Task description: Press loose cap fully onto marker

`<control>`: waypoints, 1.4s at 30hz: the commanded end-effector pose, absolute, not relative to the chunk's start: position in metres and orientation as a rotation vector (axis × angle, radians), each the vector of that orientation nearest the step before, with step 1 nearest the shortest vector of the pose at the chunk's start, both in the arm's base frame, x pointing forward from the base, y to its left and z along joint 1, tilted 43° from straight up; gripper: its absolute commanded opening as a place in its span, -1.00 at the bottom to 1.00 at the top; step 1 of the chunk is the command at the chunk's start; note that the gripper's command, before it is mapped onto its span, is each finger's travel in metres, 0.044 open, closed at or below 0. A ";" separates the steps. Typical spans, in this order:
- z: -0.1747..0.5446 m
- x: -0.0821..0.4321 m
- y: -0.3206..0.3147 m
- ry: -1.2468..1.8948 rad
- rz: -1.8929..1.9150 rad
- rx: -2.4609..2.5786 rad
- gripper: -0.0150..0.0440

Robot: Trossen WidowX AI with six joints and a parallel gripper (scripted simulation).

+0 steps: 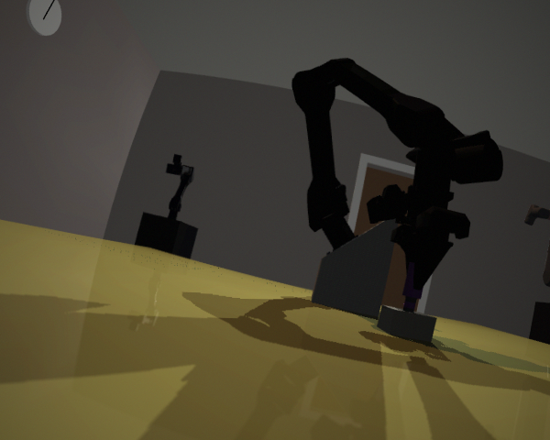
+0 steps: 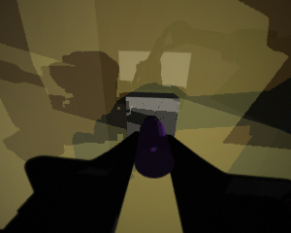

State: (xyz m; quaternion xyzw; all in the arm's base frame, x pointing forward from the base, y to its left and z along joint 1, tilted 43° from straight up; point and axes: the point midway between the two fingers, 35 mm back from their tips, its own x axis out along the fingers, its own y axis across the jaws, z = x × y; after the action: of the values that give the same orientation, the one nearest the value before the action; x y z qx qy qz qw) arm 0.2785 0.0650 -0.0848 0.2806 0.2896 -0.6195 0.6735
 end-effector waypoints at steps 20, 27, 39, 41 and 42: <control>-0.032 0.274 0.114 0.655 -1.394 0.633 1.00; -0.030 0.273 0.116 0.665 -1.387 0.621 0.91; -0.033 0.272 0.110 1.266 -0.823 -0.259 -0.16; -0.034 0.272 0.109 1.347 -0.701 -0.414 -0.33; -0.034 0.272 0.108 1.385 -0.637 -0.492 -0.42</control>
State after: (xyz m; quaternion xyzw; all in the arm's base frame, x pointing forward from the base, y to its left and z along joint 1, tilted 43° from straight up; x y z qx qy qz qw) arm 0.2733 0.1127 -0.0317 0.0445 0.4766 -0.4896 0.7288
